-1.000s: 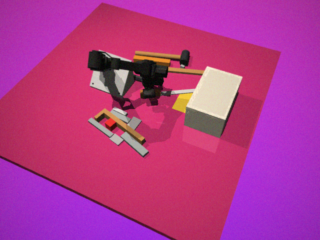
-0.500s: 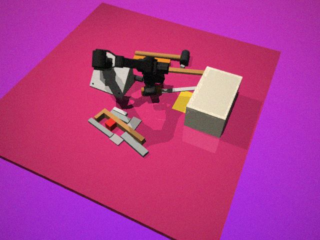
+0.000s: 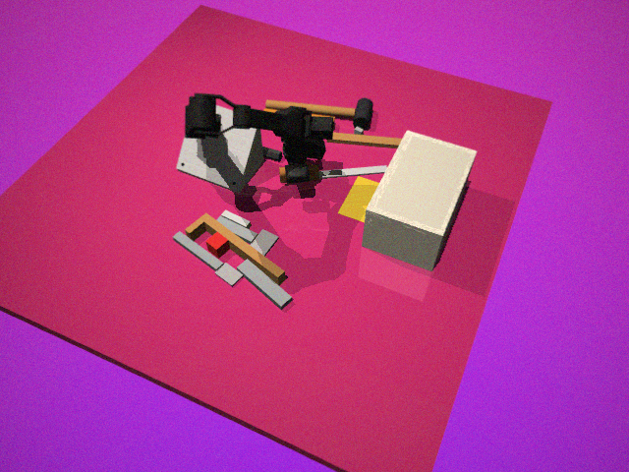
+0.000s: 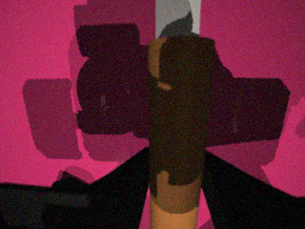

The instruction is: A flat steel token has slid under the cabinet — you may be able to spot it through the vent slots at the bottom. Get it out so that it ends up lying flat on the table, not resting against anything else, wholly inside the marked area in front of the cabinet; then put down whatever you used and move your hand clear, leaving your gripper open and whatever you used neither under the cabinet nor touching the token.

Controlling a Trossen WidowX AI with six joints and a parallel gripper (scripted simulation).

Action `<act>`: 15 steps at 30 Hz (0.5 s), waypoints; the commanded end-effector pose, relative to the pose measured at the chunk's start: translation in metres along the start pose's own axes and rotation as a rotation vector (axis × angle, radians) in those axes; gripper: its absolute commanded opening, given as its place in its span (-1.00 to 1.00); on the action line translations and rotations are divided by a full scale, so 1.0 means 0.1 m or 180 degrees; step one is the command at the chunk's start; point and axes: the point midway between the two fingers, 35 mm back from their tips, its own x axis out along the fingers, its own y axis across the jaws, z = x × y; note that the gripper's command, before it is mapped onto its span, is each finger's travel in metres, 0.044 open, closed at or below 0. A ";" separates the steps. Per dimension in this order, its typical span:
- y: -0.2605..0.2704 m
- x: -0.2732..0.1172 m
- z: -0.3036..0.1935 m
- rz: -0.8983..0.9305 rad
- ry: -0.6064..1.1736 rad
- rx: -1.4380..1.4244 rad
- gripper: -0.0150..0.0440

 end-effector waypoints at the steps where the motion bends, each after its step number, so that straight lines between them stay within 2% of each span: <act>1: 0.04 -0.01 0.05 0.0003 -0.0014 -0.0010 -0.49; 15: 0.20 -0.01 0.11 0.0005 -0.0016 -0.0009 -0.49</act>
